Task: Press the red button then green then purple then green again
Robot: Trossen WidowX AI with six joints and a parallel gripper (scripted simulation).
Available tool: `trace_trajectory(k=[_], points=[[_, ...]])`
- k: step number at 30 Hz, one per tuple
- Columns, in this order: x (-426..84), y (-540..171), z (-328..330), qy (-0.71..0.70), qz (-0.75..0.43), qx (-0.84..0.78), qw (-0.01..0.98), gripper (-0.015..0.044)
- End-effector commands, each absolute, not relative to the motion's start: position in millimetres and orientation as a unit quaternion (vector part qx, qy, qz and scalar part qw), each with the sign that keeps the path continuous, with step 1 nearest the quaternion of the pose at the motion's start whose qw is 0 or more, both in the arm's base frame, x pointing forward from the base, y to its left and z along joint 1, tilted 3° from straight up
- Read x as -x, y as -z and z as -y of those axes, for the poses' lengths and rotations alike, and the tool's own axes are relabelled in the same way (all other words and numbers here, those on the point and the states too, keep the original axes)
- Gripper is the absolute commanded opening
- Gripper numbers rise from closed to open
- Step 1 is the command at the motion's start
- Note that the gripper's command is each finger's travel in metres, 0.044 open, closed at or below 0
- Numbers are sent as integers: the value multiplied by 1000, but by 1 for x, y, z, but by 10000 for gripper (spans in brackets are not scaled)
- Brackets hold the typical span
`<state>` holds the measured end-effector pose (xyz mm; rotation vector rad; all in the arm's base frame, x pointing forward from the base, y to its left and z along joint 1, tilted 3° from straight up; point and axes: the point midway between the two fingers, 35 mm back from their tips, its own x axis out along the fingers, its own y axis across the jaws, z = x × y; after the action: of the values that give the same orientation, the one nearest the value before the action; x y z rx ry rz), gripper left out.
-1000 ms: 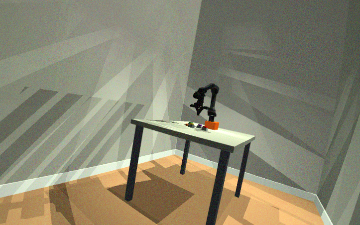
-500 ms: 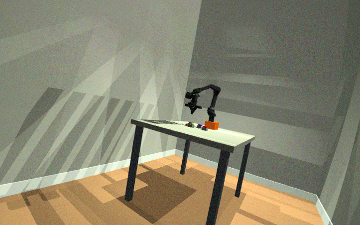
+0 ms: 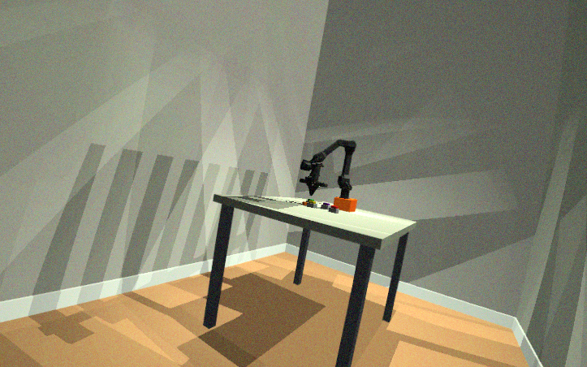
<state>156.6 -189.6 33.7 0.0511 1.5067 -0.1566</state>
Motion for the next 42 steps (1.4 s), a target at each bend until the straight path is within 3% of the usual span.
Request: trace_trajectory(k=[1, 35, 42], points=[[-155, -24, 187, 65, -686, -26, 724, 20], [-156, 0, 188, 65, -686, -26, 724, 20], [-154, -35, 186, 65, -686, -26, 724, 20]])
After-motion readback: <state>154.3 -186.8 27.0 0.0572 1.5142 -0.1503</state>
